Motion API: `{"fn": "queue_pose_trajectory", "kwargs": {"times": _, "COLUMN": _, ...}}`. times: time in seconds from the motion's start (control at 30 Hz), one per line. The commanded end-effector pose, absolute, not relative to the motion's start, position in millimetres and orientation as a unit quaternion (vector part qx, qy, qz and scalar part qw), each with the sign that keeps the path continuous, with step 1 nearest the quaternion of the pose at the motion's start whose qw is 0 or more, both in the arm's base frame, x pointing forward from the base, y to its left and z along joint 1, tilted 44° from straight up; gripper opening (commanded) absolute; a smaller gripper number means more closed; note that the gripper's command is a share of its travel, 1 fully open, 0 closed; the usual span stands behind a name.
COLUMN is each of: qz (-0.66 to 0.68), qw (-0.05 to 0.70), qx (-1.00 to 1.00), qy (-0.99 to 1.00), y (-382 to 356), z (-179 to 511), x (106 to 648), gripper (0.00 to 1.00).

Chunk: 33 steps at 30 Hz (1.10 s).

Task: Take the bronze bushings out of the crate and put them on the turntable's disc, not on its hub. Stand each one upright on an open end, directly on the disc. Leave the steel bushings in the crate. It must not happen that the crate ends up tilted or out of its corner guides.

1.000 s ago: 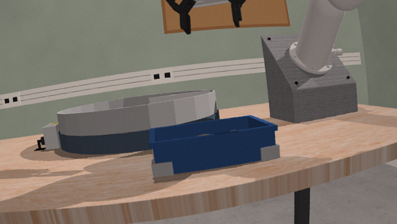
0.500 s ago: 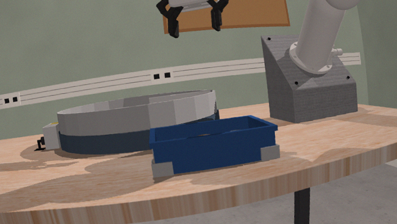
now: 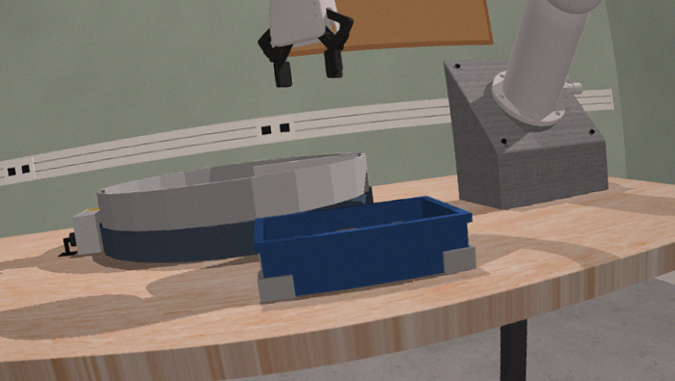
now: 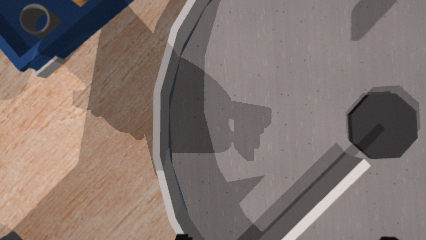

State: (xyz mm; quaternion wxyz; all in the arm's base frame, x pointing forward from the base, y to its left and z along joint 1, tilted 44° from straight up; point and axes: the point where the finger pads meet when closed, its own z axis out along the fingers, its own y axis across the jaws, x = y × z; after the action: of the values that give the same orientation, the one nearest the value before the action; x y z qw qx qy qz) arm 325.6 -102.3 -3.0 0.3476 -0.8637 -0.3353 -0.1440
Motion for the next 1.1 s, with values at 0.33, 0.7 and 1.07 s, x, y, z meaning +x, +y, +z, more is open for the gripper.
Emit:
{"fn": "queue_pose_trajectory", "kwargs": {"times": 0.33, "qz": -0.144, "qw": 0.345, "qx": -0.865, "qy": -0.336, "y": -106.1, "z": -3.7, "x": 328.6, "gripper": 1.0}}
{"fn": "queue_pose_trajectory", "kwargs": {"times": 0.7, "qz": -0.144, "qw": 0.345, "qx": -0.865, "qy": -0.336, "y": -106.1, "z": -3.7, "x": 328.6, "gripper": 0.13}}
{"fn": "queue_pose_trajectory", "kwargs": {"times": 1.07, "qz": -0.144, "qw": 0.345, "qx": -0.865, "qy": -0.336, "y": -106.1, "z": -3.7, "x": 328.6, "gripper": 0.13}}
